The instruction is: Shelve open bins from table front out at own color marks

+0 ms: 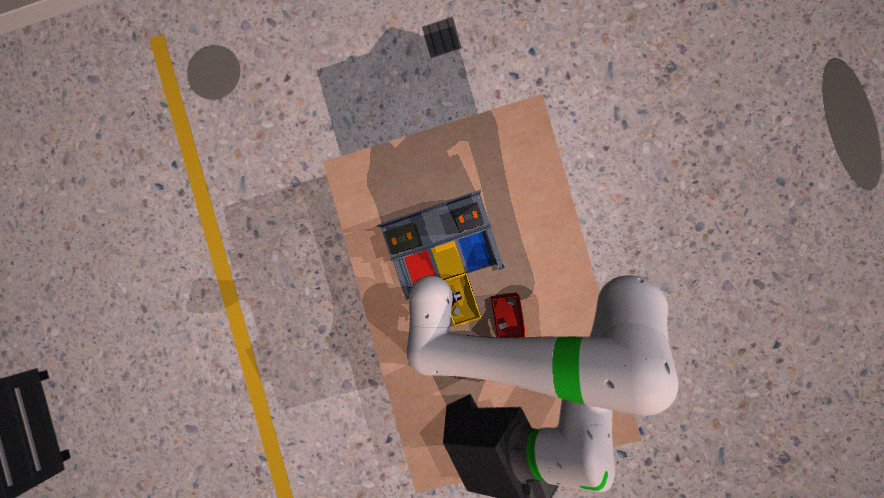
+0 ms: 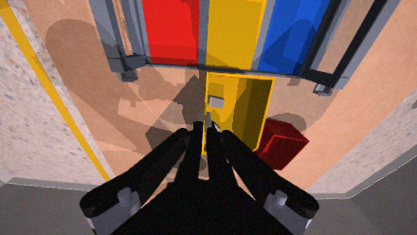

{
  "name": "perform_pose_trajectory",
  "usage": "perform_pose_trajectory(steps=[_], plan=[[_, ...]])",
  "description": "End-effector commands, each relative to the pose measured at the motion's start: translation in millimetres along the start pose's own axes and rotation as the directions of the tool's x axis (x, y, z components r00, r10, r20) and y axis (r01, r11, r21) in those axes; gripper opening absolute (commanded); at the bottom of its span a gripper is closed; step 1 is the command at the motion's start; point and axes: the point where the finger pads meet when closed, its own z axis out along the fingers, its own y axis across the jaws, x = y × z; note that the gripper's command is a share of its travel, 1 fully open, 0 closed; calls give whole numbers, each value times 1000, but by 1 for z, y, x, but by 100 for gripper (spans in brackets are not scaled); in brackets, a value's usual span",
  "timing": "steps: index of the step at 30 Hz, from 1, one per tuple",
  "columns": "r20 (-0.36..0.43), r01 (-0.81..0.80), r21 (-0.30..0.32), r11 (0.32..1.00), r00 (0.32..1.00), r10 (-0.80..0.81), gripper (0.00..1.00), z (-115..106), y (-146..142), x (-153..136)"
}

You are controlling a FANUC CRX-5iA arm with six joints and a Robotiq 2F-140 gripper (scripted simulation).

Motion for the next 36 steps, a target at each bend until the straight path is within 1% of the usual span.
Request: perform_pose_trajectory(steps=[1, 36], plan=[[0, 0, 0, 1000, 1000, 0, 0, -1, 0, 4], [0, 0, 0, 1000, 1000, 0, 0, -9, 0, 39]])
